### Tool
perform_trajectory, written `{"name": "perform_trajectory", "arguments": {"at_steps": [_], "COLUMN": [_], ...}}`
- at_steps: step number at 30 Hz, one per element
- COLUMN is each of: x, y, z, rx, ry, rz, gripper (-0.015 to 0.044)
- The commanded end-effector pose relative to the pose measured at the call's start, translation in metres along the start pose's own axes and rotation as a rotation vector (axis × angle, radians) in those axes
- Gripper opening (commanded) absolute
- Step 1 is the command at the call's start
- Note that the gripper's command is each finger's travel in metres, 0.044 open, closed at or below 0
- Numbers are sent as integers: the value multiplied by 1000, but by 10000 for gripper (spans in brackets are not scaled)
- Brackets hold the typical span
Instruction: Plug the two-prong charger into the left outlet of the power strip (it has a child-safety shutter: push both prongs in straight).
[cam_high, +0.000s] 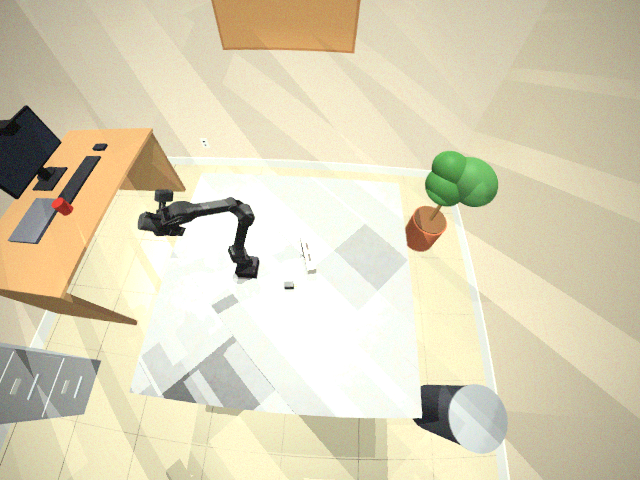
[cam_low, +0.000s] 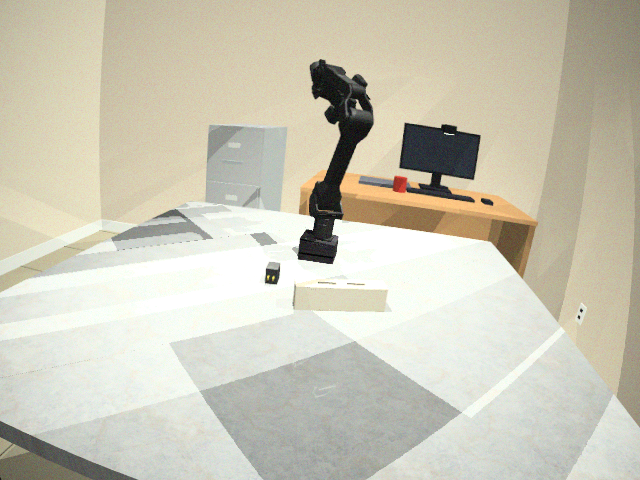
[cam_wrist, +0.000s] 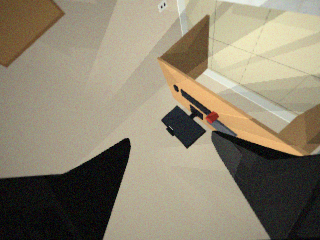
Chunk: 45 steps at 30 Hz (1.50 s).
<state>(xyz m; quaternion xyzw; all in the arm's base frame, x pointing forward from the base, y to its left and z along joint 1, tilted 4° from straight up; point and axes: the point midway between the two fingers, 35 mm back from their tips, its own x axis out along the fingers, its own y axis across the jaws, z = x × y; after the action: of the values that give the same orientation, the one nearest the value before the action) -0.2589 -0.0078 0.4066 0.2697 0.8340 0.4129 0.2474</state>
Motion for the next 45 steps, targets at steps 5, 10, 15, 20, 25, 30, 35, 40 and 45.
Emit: {"name": "perform_trajectory", "arguments": {"at_steps": [5,10,15,20,25,30,35,40,45], "x": [-8,-18,-30,-44,-60,-77,-95,-115,-133], "y": [-13,-30,-51,-71,-92,-111,-130,-149,-158], "z": [-6,-13,-21,-27,-32,-35,-36,-35,-34], "rx": [-22,-99,-233,-370,-509,-648,-788,-927,-967], "ry": [47,105,169,241,317,398,485,576,650], "rz": [-57,-121,-181,-236,-282,-321,-353,-377,-393], "gripper": [440,440,440,440,440,440,440,440,440]}}
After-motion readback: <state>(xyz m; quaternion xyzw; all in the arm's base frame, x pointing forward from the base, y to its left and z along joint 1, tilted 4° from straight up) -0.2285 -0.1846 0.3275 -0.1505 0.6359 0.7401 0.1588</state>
